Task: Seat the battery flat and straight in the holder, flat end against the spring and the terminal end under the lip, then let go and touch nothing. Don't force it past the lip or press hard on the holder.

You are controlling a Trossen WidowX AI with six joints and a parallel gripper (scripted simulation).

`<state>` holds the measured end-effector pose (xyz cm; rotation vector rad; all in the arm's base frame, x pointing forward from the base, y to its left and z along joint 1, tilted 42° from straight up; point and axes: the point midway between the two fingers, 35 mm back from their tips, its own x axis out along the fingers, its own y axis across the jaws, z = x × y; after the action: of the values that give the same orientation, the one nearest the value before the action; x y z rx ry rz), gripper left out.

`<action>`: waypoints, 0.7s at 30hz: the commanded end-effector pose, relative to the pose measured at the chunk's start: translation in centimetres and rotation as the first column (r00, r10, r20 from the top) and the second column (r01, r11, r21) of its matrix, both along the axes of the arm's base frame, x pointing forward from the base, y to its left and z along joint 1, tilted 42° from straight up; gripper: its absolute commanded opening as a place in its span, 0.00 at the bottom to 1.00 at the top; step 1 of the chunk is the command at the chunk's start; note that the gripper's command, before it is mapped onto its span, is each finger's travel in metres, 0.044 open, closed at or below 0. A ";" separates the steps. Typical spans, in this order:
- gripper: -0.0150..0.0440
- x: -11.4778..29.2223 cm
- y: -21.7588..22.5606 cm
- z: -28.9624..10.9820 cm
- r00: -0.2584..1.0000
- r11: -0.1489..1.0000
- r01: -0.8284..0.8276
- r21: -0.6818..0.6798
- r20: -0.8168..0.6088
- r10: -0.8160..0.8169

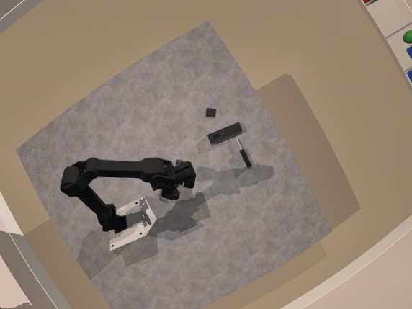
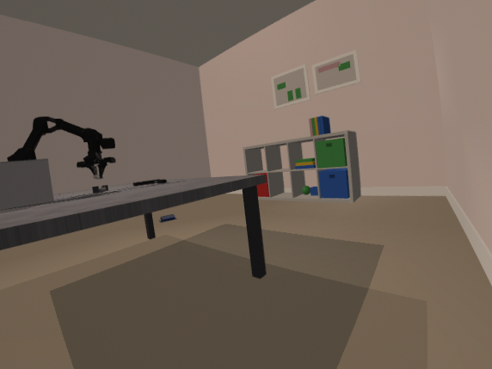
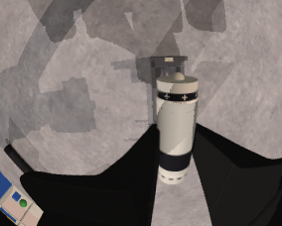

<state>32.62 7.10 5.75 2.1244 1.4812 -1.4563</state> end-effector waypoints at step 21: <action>0.38 -0.2 2.4 -3.0 0.984 0.970 -0.133 -0.203 -0.146 0.105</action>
<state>32.37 9.35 2.93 1.8441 1.4102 -1.6337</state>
